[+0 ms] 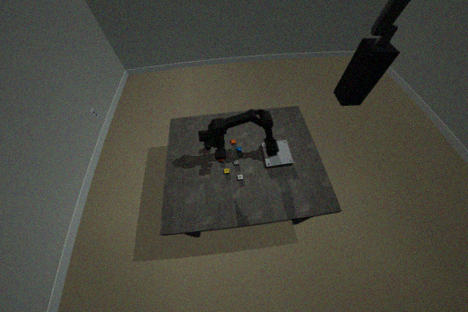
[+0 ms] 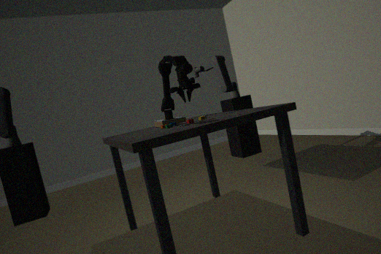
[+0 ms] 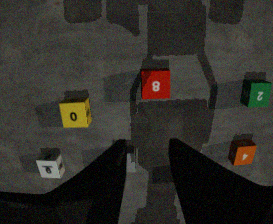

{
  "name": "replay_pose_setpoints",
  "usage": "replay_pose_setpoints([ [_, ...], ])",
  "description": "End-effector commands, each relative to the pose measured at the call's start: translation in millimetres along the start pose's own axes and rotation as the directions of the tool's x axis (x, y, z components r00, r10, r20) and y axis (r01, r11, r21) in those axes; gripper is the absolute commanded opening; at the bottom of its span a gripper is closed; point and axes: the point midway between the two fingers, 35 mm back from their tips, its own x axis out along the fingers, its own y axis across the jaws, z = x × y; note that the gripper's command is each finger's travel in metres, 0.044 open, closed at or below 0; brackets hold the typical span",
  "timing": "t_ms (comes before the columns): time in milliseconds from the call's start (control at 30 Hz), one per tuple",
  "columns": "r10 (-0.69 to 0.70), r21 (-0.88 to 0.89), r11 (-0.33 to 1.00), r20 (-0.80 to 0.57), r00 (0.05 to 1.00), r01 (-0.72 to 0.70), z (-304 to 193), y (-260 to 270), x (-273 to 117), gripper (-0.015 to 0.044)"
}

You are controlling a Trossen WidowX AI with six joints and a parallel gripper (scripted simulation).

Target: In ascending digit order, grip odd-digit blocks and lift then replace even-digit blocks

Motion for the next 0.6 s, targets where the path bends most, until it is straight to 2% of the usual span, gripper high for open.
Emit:
replay_pose_setpoints([
  [0, 0.005, -0.016, 1.000, -0.005, 1.000, -0.005, -23.4, 50.0, -0.6, 0.0120],
  [233, 0.014, -0.015, 1.000, -0.010, 1.000, -0.015, -90.5, 127.7, -0.5, 0.0120],
  [433, 0.015, -0.015, 1.000, -0.010, 1.000, -0.016, -97.7, 133.2, -0.4, 0.0120],
  [500, 0.015, -0.015, 1.000, -0.010, 1.000, -0.016, -96.5, 134.2, 10.5, 0.0172],
  [567, 0.016, -0.015, 1.000, -0.010, 1.000, -0.016, -95.4, 135.5, 40.7, 0.0225],
])
